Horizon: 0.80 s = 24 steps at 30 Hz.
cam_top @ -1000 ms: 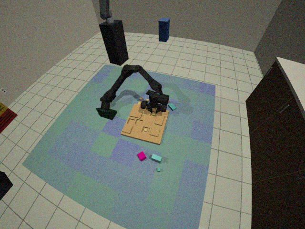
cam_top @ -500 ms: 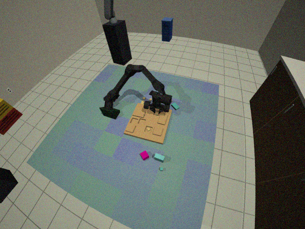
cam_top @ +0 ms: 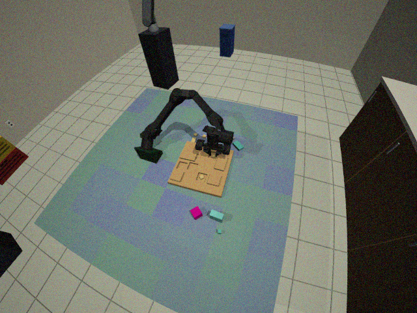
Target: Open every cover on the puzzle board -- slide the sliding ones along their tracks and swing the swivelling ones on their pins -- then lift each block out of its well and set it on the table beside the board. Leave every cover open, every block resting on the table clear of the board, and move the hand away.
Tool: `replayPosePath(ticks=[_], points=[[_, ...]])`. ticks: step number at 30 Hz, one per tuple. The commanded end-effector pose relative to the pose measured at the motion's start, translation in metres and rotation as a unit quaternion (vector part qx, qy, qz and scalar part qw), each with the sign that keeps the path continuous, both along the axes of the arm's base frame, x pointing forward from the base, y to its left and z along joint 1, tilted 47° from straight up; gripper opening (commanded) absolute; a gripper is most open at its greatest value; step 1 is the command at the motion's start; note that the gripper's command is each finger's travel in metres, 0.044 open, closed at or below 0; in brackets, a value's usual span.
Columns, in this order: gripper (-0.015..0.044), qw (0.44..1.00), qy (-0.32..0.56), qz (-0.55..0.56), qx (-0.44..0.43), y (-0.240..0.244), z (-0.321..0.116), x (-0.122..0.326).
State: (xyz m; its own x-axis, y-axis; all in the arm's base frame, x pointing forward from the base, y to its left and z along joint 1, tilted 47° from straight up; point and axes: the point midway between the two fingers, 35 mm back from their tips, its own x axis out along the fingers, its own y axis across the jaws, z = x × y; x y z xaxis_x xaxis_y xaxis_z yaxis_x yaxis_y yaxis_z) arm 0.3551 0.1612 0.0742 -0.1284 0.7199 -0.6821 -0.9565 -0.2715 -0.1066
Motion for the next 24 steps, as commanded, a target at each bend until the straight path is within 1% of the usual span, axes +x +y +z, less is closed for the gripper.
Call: replayPosePath(ticks=[1,9,24], points=[[0.013,1.0,0.0,0.0,0.0,0.0,0.0,0.0],[0.008,1.0,0.0,0.0,0.0,0.0,0.0,0.0],[0.008,1.0,0.001,-0.001,0.0,-0.01,0.009,0.003]])
